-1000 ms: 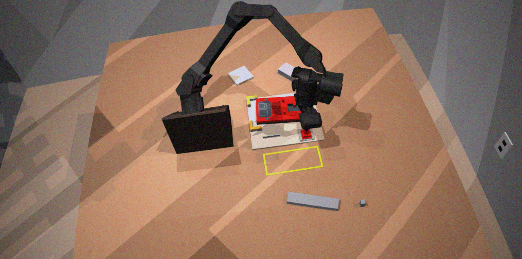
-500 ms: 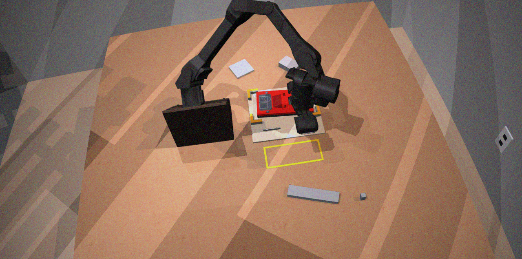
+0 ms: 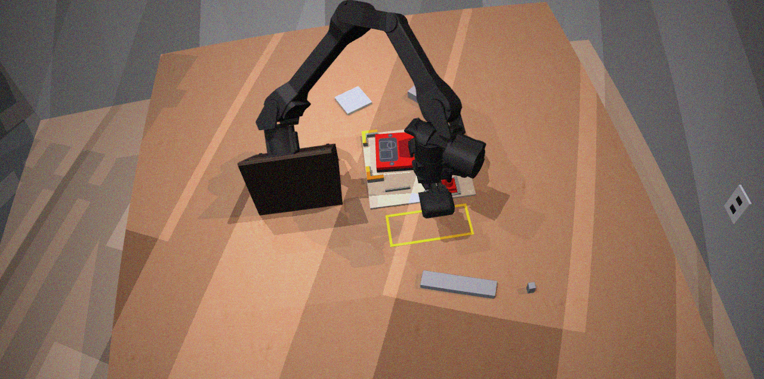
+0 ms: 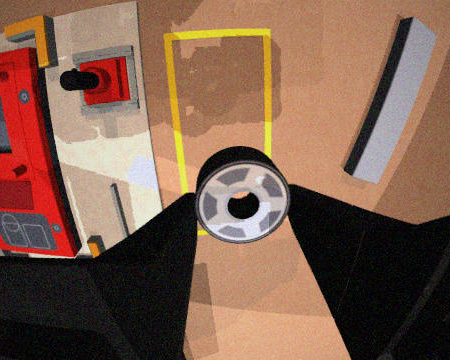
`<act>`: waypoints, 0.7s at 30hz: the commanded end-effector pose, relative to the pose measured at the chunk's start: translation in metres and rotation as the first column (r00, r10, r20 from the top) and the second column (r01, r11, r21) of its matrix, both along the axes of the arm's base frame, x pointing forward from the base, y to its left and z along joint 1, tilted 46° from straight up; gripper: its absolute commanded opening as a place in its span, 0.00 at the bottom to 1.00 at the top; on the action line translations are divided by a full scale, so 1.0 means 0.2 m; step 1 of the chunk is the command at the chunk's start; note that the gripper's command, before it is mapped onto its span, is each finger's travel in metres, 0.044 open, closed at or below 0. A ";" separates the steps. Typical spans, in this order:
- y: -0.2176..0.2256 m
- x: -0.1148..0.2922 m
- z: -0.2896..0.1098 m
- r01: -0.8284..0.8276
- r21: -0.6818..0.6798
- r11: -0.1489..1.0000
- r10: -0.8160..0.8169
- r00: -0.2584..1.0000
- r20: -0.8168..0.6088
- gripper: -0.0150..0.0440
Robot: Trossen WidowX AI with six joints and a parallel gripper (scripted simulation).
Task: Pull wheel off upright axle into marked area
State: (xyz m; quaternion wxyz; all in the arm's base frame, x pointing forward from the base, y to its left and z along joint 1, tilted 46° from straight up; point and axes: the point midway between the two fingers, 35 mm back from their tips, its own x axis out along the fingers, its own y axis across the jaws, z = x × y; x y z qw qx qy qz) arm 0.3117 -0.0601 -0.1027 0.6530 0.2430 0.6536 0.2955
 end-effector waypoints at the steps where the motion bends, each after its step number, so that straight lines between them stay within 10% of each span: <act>1: 0.05 -0.01 -0.04 -0.001 0.005 1.000 0.001 1.000 -0.005 0.25; 21: 0.36 -0.03 -0.34 -0.001 0.009 1.000 0.001 1.000 -0.005 0.25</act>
